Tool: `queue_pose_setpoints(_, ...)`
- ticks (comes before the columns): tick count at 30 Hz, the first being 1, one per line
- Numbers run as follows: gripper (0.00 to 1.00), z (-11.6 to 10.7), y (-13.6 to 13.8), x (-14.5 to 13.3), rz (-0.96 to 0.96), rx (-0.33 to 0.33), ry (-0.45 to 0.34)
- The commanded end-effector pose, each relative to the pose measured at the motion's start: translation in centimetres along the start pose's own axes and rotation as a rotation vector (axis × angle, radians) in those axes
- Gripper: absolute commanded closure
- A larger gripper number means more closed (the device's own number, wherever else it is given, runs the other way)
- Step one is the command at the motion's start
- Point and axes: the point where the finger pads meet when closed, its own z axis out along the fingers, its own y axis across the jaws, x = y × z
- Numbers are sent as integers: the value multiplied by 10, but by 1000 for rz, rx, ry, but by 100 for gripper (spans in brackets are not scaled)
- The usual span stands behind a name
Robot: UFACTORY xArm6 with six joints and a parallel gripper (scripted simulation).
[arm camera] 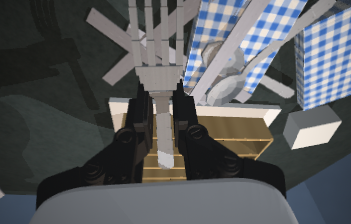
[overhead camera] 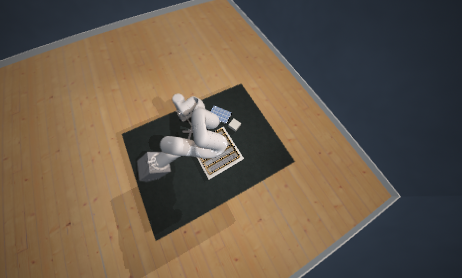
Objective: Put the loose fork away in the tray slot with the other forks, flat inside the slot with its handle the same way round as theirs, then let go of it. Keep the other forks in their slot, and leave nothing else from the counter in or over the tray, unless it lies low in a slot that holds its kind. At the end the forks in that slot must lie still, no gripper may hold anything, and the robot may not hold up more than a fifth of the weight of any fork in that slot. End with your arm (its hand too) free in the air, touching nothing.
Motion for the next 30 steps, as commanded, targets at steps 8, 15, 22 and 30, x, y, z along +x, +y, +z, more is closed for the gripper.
queue_pose_setpoints(8, 97, -16, 1, 0, 2, -2, -1)
queue_pose_setpoints(15, 97, -17, 1, 0, 2, -2, -1)
queue_pose_setpoints(22, 97, -17, 1, 0, 2, -2, -1)
queue_pose_setpoints(30, 97, -16, 1, 0, 2, -2, -1)
